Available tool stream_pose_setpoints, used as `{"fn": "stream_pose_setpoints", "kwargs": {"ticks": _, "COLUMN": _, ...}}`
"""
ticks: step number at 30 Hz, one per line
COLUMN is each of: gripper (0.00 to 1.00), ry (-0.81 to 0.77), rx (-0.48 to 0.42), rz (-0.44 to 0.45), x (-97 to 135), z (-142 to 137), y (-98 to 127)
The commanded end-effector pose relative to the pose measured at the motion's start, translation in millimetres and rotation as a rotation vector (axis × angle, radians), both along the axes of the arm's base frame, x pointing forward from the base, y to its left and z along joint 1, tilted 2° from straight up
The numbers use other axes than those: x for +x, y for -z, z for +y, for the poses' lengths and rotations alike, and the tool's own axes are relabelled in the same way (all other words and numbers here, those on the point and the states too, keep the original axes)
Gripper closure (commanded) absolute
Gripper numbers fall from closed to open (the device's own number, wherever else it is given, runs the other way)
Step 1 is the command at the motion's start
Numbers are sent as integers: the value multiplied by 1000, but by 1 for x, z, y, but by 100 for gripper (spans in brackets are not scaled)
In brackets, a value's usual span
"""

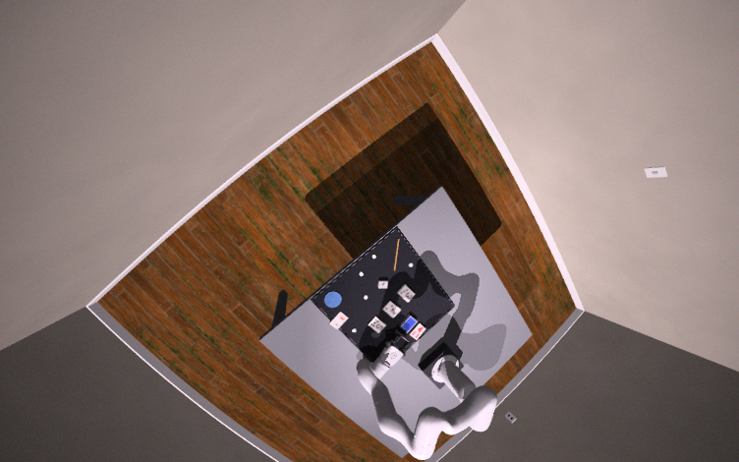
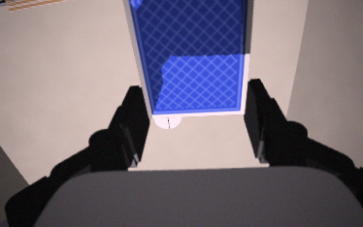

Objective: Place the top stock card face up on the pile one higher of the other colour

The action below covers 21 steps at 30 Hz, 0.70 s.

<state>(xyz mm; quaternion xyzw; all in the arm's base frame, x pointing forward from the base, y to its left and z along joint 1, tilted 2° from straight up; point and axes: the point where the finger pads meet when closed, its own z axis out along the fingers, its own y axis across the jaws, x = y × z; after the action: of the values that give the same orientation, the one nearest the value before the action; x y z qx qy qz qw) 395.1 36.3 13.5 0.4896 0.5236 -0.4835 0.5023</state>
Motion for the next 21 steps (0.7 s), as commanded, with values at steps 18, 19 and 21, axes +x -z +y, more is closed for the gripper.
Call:
{"fn": "stream_pose_setpoints", "kwargs": {"ticks": 18, "gripper": 27, "ry": 0, "rx": 1, "rz": -1, "x": 0, "z": 3, "y": 0}}
{"fn": "stream_pose_setpoints", "kwargs": {"ticks": 19, "gripper": 27, "ry": 0, "rx": 1, "rz": -1, "x": 0, "z": 3, "y": 0}}
{"fn": "stream_pose_setpoints", "kwargs": {"ticks": 21, "gripper": 27, "ry": 0, "rx": 1, "rz": -1, "x": 0, "z": 4, "y": 0}}
